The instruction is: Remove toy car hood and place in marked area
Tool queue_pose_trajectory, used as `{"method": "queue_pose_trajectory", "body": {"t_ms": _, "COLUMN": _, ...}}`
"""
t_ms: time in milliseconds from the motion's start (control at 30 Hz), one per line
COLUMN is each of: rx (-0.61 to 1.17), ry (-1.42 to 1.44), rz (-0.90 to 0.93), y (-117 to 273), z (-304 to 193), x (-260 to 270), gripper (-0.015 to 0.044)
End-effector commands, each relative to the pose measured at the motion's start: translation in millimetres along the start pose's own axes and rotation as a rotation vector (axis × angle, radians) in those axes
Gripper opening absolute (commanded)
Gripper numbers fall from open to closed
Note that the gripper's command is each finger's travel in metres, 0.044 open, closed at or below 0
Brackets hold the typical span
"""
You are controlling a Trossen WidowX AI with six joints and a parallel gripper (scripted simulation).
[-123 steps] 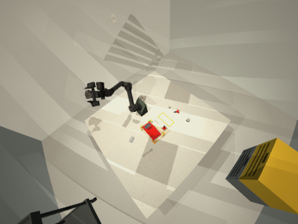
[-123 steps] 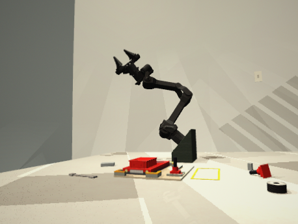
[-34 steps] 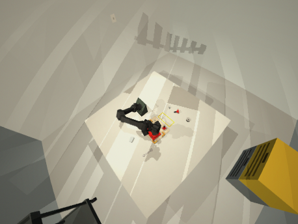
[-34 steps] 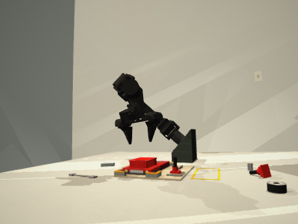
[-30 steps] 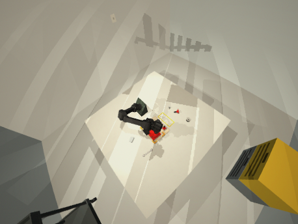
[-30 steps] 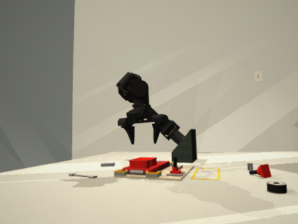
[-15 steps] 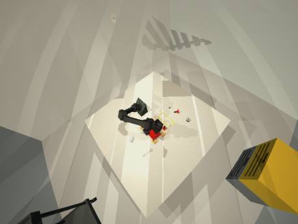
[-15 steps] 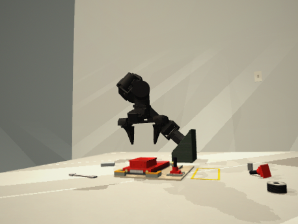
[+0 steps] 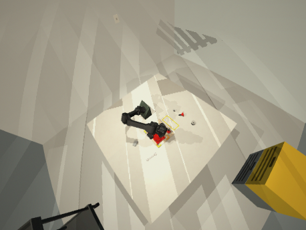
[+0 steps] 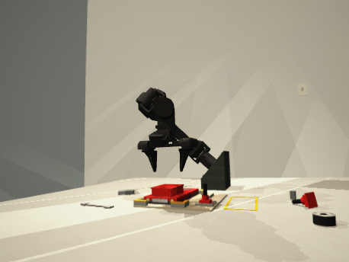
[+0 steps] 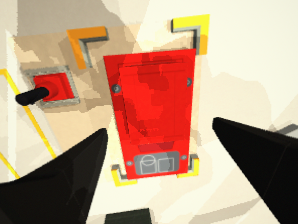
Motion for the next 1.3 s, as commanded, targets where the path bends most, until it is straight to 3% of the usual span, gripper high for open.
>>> {"method": "queue_pose_trajectory", "body": {"t_ms": 0, "rx": 0.003, "ry": 0.007, "rz": -0.007, "y": -5, "z": -1, "x": -1, "gripper": 0.0440}}
{"method": "queue_pose_trajectory", "body": {"t_ms": 1267, "rx": 0.002, "ry": 0.007, "rz": -0.008, "y": -29, "z": -1, "x": -1, "gripper": 0.0440}}
Point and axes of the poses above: the point midway between the two fingers, 35 mm back from their tips, its own y axis back along the fingers, its own x axis across the jaws, z = x × y, the point moved 1 cm from there along y, back along the fingers, and after that the axes turned 13 degrees about -y, right-handed, at the moved point
